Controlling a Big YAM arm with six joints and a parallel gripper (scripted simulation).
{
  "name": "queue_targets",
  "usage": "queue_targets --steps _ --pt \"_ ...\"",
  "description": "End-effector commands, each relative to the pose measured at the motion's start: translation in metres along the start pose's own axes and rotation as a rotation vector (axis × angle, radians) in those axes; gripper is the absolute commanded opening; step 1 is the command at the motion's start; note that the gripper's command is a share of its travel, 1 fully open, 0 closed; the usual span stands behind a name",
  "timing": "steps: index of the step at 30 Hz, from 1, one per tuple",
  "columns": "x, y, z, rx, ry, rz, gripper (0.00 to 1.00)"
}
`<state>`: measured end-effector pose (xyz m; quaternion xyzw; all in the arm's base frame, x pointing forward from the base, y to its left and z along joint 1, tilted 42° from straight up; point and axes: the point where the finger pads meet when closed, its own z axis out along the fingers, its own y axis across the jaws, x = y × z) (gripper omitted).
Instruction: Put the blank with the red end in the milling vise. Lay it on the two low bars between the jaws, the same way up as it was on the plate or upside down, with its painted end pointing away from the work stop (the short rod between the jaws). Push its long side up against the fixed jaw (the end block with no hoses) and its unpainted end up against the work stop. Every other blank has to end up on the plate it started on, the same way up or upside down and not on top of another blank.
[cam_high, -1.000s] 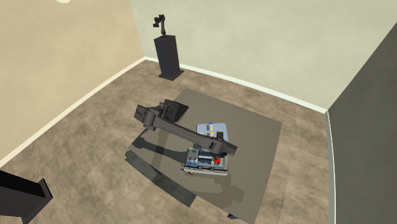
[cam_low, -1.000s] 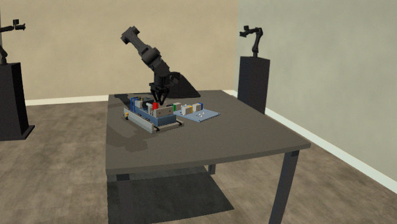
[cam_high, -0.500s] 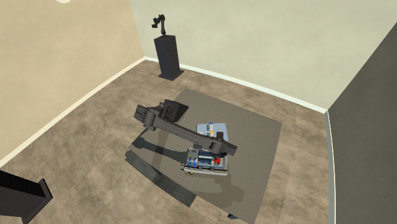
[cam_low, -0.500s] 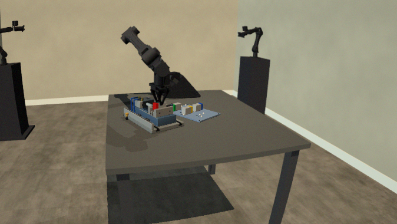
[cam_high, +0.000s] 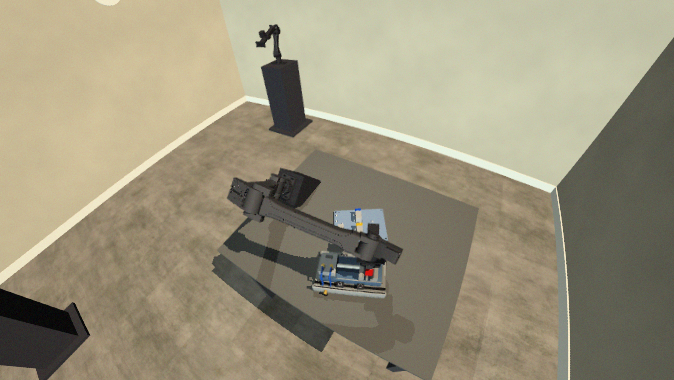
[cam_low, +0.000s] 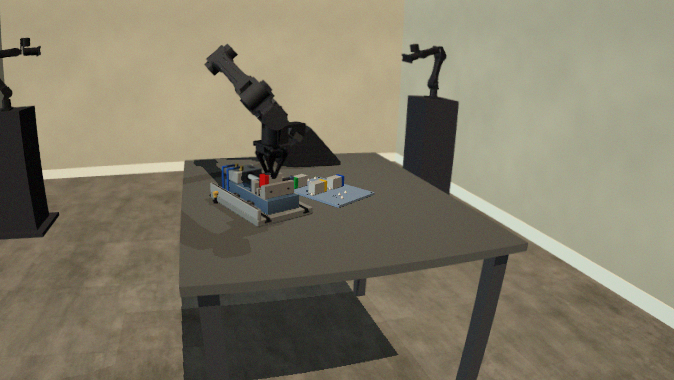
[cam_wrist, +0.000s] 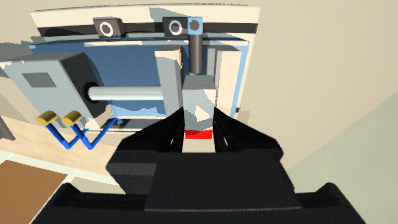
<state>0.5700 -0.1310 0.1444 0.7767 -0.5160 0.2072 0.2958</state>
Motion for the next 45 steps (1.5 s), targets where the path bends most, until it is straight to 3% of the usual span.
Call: queue_targets --steps 1,45 --pt "0.003 -0.003 0.004 0.006 0.002 0.008 0.0" --pt "-0.007 -0.01 -0.003 0.017 0.006 0.004 0.0"
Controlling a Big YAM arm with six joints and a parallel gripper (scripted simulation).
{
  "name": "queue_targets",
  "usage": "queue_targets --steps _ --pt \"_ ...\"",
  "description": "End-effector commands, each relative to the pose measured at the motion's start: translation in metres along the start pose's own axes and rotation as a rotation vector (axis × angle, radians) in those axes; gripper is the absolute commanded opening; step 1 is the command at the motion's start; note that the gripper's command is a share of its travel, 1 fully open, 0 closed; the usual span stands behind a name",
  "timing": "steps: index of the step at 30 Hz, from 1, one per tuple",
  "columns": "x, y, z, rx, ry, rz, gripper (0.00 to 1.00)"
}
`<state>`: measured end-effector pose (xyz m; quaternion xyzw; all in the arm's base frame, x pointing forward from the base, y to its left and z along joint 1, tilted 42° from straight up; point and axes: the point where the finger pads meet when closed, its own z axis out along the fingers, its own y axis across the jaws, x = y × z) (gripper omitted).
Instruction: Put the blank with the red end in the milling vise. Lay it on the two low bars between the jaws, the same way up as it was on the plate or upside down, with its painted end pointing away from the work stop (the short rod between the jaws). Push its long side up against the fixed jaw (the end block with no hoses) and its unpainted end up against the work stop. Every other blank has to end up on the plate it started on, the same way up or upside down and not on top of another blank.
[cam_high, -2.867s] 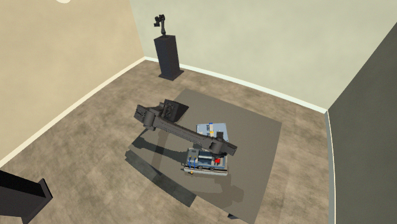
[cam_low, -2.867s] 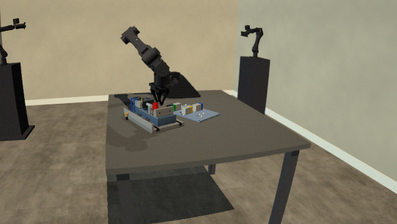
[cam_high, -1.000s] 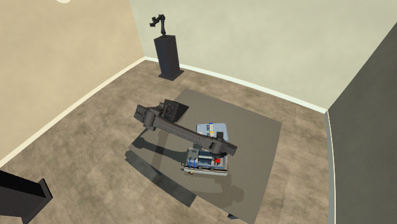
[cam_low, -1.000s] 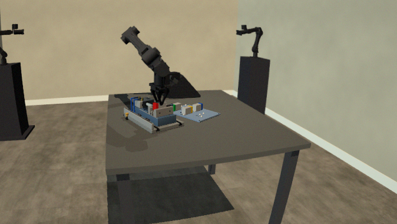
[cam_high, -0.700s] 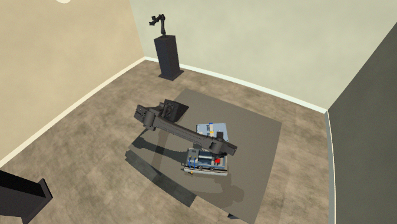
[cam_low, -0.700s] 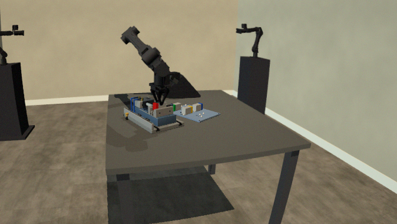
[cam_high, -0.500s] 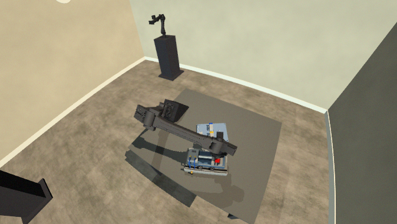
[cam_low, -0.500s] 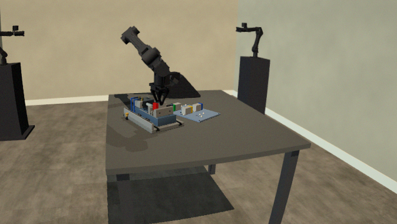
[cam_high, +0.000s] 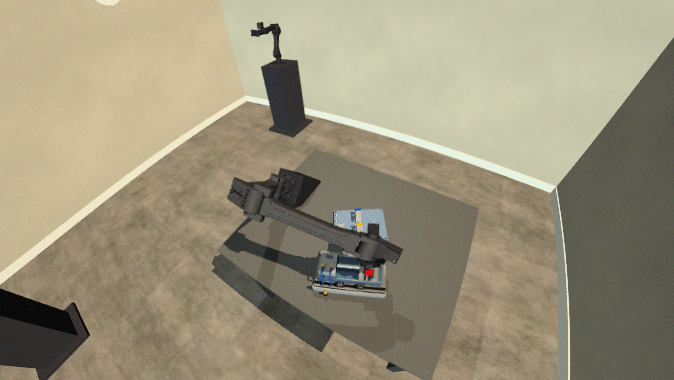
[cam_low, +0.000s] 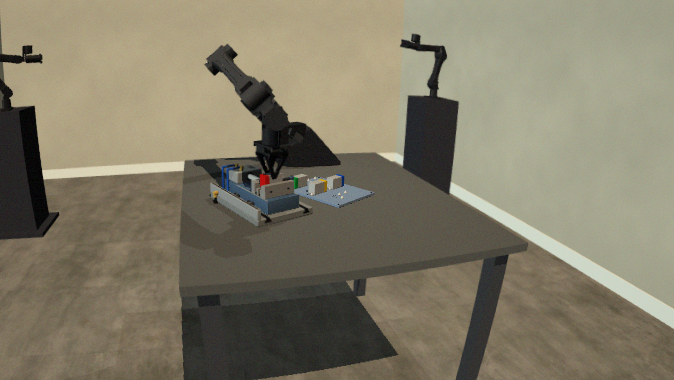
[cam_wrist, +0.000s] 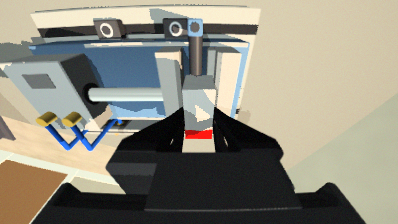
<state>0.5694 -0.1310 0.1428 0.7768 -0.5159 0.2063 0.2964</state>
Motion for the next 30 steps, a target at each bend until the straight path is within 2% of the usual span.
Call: queue_targets --steps 1,30 --pt "-0.0065 -0.0101 -0.0057 0.021 0.008 0.004 0.0" --pt "-0.014 -0.0134 -0.0075 0.024 0.009 -0.007 0.0"
